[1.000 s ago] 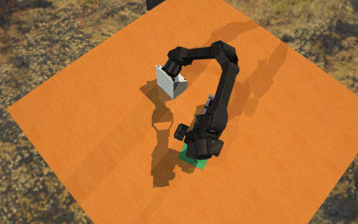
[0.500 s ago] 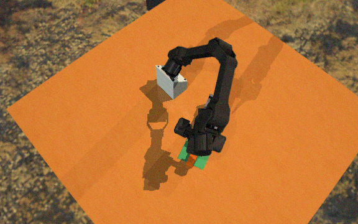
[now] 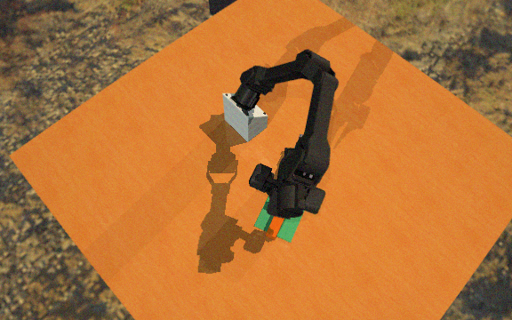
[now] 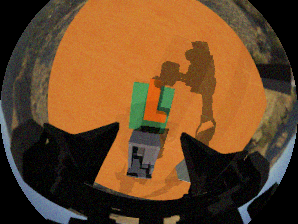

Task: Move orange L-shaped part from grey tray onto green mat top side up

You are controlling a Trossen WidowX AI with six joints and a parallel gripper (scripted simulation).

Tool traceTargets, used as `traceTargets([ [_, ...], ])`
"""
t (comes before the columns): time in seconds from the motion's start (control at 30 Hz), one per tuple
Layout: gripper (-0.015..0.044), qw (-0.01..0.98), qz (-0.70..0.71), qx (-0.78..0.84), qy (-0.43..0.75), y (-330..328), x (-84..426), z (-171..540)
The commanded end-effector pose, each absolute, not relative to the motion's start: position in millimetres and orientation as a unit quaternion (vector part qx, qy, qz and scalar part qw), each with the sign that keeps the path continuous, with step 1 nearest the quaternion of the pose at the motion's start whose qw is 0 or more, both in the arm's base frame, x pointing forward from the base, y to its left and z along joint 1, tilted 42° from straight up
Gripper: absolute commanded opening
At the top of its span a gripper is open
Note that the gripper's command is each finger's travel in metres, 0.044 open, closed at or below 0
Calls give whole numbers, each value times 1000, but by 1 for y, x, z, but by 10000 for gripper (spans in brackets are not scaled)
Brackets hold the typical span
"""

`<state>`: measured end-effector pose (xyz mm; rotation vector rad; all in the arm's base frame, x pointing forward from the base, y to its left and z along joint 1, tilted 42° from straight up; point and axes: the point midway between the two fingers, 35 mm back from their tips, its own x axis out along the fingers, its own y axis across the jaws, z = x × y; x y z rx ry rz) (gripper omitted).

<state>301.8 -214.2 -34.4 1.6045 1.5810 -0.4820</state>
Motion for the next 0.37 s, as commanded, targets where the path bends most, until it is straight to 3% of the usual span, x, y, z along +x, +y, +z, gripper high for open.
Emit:
traceTargets([
  [0.0, 400, 407, -192, 637, 626, -215, 302, -34],
  [0.33, 400, 407, -192, 637, 626, -215, 302, -34],
])
